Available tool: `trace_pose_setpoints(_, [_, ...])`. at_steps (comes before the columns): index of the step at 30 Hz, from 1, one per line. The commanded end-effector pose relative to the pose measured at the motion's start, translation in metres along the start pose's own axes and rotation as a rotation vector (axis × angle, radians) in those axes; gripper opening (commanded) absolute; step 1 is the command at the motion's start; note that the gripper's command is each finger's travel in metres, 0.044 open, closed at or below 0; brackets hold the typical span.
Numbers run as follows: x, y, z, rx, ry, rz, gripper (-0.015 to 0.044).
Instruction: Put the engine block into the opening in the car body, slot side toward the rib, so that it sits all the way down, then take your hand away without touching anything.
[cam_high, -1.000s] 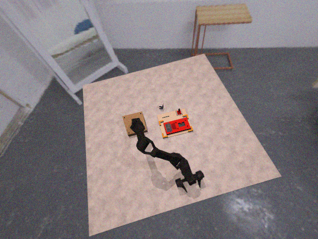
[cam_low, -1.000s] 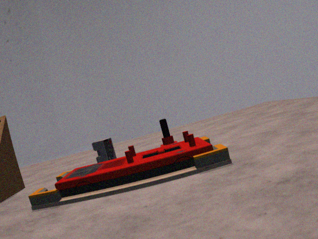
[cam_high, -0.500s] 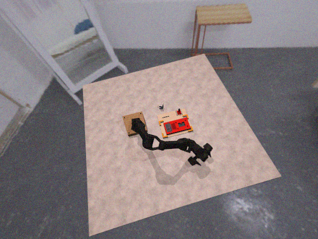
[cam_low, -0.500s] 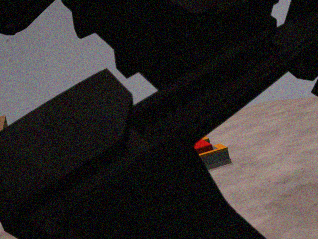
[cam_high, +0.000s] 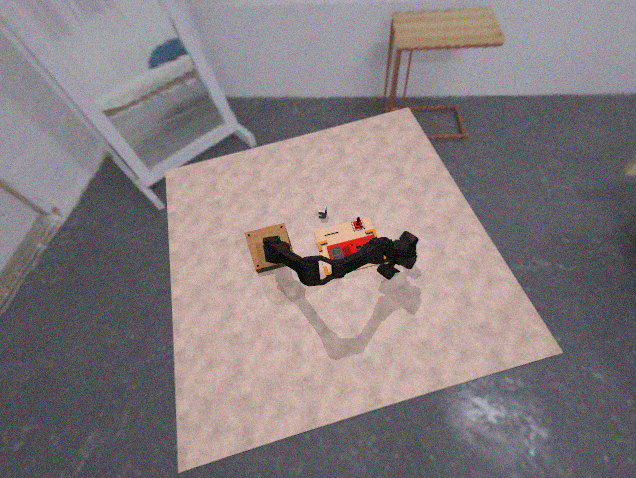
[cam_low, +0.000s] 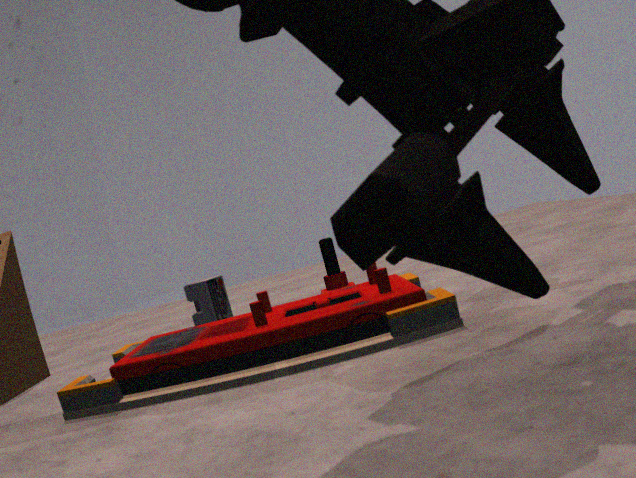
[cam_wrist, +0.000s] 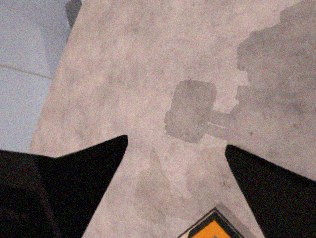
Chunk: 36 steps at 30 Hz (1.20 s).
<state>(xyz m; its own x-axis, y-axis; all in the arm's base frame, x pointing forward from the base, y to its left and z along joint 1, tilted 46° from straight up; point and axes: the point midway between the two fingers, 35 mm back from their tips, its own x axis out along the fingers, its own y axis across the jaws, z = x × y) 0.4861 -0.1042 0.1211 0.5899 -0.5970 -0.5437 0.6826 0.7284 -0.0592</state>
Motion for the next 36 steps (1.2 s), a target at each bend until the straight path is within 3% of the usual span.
trace_pose_setpoints(1, [-0.012,0.031,-0.042,-0.034,0.097,0.033,0.044])
trace_pose_setpoints(15, [-0.092,0.093,-0.211,-0.261,0.401,0.041,0.044])
trace_pose_setpoints(26, [-0.169,0.065,-0.319,-0.477,0.508,-0.153,0.044])
trace_pose_setpoints(36, [-0.215,0.027,-0.356,-0.609,0.463,-0.316,0.044])
